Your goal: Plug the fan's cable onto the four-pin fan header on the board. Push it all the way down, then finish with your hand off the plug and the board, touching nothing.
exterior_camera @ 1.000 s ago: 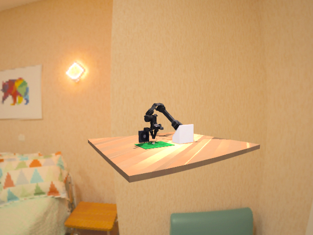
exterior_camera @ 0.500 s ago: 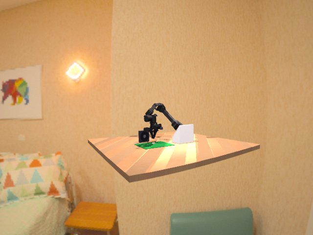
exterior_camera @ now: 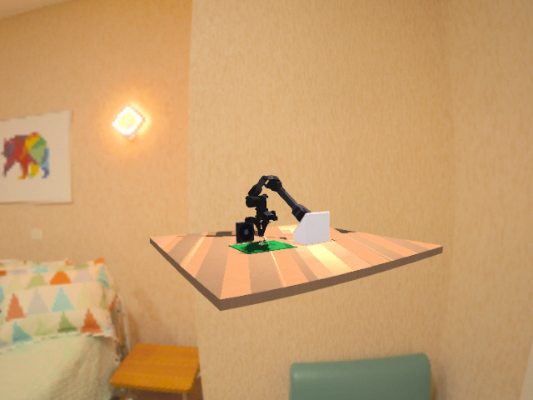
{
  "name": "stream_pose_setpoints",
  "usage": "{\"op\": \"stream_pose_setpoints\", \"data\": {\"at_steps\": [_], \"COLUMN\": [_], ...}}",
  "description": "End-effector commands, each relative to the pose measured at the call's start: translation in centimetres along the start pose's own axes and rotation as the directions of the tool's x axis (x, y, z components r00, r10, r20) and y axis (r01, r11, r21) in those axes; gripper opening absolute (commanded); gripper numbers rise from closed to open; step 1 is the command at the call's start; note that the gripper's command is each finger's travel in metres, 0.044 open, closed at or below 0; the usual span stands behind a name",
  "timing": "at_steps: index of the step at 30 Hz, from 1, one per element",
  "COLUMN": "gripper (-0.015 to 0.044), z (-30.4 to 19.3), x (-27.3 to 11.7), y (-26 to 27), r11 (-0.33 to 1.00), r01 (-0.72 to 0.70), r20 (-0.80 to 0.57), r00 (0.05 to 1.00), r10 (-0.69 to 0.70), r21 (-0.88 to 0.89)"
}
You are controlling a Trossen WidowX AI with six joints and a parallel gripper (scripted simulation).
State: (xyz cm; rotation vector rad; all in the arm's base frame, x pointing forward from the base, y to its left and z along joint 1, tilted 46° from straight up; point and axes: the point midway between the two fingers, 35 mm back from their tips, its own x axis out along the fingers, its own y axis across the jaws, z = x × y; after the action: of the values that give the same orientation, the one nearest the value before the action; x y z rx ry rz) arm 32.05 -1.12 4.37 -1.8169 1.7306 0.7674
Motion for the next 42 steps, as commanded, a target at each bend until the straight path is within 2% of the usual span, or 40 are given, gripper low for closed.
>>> {"op": "stream_pose_setpoints", "data": {"at_steps": [1, 6, 11, 42], "gripper": [0.0, 0.0, 0.0, 0.0], "z": [0.1, 0.2, 0.2, 0.0], "x": [-0.1, -0.1, 2.1, 2.1], "y": [-0.1, -0.1, -0.1, -0.1], "r11": [1.0, 1.0, 1.0, 1.0], "r01": [0.001, 0.001, 0.001, 0.001], "r20": [0.0, 0.0, -0.001, -0.001], "r00": [1.0, 1.0, 1.0, 1.0], "r10": [-0.001, -0.001, -0.001, -0.001], "r21": [0.013, 0.017, 0.018, 0.007]}}
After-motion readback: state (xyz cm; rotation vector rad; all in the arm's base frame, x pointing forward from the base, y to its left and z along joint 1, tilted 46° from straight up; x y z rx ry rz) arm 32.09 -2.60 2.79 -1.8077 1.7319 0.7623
